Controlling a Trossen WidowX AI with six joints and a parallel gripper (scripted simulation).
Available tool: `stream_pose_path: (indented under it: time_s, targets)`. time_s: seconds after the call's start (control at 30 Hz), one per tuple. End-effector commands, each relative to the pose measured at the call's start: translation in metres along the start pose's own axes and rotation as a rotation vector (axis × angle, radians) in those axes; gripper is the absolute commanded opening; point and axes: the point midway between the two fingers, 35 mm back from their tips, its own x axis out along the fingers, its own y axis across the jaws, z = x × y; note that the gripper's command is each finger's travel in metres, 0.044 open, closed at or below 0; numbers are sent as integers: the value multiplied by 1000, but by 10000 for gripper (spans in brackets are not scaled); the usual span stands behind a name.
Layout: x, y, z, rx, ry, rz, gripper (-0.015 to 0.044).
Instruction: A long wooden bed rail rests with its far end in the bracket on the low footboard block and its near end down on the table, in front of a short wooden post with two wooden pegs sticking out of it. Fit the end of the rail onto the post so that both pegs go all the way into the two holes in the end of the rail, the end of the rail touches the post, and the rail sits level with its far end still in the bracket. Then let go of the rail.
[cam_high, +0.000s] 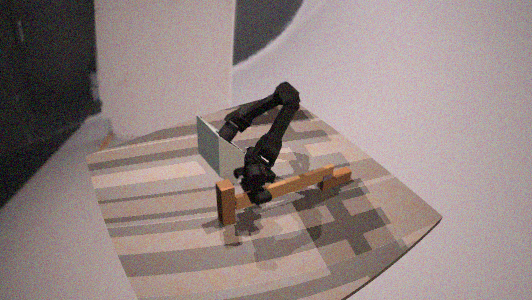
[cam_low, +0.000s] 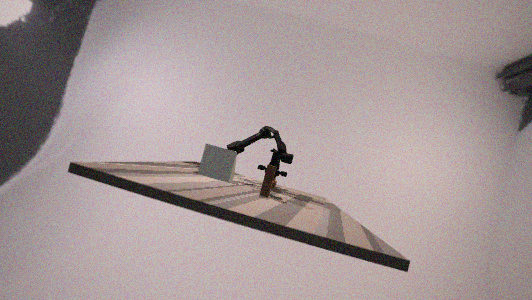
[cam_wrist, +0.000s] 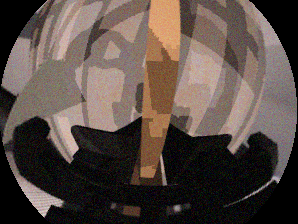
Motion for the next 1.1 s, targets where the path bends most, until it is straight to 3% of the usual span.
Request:
stream_pose_path:
  time_s: [0.0,1.07]
  targets:
    - [-3,-1,-4,0,5,-9,0]
    - [-4,-1,-14,0,5,-9,0]
